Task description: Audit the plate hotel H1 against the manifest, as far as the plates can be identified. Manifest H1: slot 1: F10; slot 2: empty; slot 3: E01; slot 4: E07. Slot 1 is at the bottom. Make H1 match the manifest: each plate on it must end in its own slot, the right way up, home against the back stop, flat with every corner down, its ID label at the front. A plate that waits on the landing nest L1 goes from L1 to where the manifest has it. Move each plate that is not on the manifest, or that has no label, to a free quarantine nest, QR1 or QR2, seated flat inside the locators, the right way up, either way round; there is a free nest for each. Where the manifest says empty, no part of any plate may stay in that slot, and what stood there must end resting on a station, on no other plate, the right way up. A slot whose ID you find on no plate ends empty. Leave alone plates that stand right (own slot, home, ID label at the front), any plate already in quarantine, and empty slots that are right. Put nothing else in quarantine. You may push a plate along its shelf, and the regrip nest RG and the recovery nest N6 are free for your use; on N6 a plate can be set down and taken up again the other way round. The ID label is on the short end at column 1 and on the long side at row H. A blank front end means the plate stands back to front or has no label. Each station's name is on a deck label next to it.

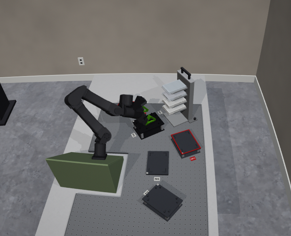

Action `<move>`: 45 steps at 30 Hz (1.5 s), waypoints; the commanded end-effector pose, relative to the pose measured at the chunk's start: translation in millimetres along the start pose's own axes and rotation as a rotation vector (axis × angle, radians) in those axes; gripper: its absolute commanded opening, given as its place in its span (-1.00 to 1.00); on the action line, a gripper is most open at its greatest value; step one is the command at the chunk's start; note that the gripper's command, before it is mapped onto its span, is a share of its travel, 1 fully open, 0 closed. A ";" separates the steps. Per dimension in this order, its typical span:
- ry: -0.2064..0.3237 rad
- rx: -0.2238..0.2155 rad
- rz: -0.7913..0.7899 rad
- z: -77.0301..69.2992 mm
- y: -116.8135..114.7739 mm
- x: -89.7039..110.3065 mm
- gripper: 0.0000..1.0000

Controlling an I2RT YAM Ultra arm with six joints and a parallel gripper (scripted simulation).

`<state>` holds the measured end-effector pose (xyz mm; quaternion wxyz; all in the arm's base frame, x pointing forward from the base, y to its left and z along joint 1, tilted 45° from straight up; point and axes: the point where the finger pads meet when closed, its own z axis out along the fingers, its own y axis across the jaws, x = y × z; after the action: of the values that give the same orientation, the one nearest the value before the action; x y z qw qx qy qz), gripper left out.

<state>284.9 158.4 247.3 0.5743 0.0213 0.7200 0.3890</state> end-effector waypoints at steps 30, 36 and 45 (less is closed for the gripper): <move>-0.040 -0.007 -0.004 11.5 4.5 -17.9 1.00; -0.040 -0.007 -0.004 11.5 4.5 -17.9 1.00; -0.040 -0.007 -0.004 11.5 4.5 -17.9 1.00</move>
<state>297.8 160.9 259.4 0.5839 0.0231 0.7115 0.3903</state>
